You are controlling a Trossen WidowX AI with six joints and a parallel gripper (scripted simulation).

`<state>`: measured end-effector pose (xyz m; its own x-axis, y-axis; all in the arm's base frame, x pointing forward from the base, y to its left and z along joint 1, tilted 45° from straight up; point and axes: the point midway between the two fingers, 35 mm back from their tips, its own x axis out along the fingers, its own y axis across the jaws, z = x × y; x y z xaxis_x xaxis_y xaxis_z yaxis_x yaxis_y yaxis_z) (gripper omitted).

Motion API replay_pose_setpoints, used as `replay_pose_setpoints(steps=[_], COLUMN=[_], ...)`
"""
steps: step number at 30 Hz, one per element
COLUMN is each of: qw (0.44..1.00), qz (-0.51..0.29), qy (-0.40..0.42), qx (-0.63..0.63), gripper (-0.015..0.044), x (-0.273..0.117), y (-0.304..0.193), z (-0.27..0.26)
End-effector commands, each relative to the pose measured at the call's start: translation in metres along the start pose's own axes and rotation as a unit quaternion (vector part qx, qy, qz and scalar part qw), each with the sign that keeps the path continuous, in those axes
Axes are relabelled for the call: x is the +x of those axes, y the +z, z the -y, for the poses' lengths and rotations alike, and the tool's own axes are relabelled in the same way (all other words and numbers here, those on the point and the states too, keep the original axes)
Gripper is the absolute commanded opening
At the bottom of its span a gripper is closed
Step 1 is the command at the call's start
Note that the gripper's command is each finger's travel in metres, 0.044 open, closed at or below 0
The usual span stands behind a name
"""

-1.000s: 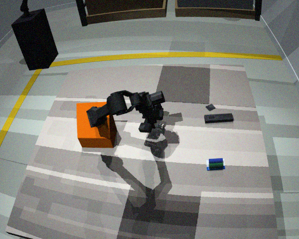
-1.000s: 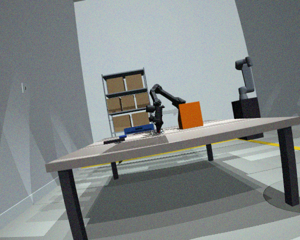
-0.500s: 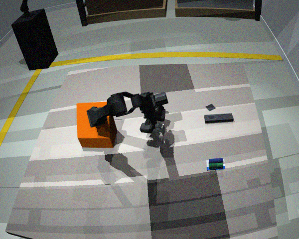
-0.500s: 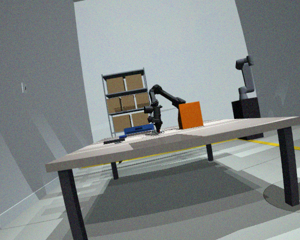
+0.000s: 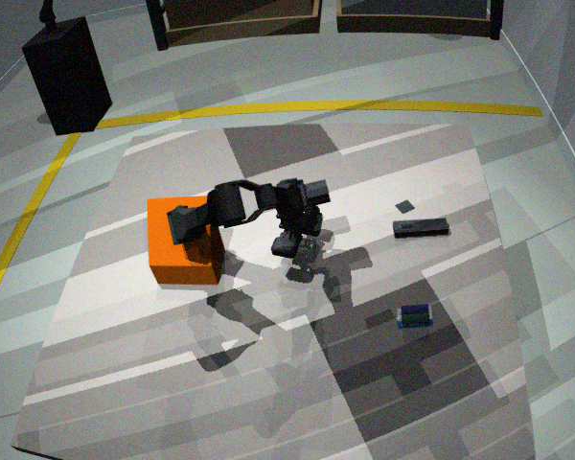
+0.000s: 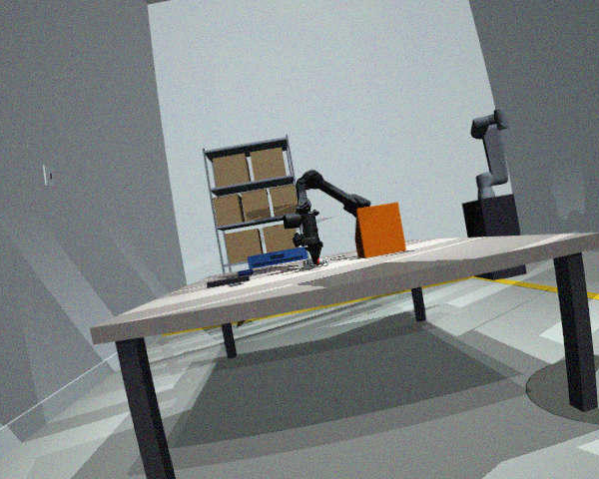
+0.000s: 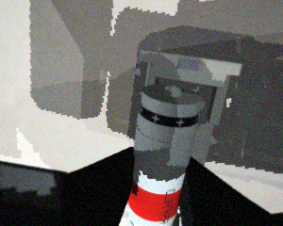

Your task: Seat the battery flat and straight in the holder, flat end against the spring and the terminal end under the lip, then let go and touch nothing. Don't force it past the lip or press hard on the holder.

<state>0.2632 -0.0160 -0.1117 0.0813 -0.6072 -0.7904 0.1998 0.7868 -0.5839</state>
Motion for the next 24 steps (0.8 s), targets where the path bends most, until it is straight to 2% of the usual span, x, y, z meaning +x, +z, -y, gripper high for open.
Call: replay_pose_setpoints(steps=[1, 24], qw=[1.000, 0.996], qz=[-0.024, -0.088], qy=[-0.001, 0.006], qx=[0.001, 0.003], gripper=[0.0078, 0.0078], x=[0.0031, 0.0046], y=[-0.0038, -0.0030], z=[0.0027, 0.0056])
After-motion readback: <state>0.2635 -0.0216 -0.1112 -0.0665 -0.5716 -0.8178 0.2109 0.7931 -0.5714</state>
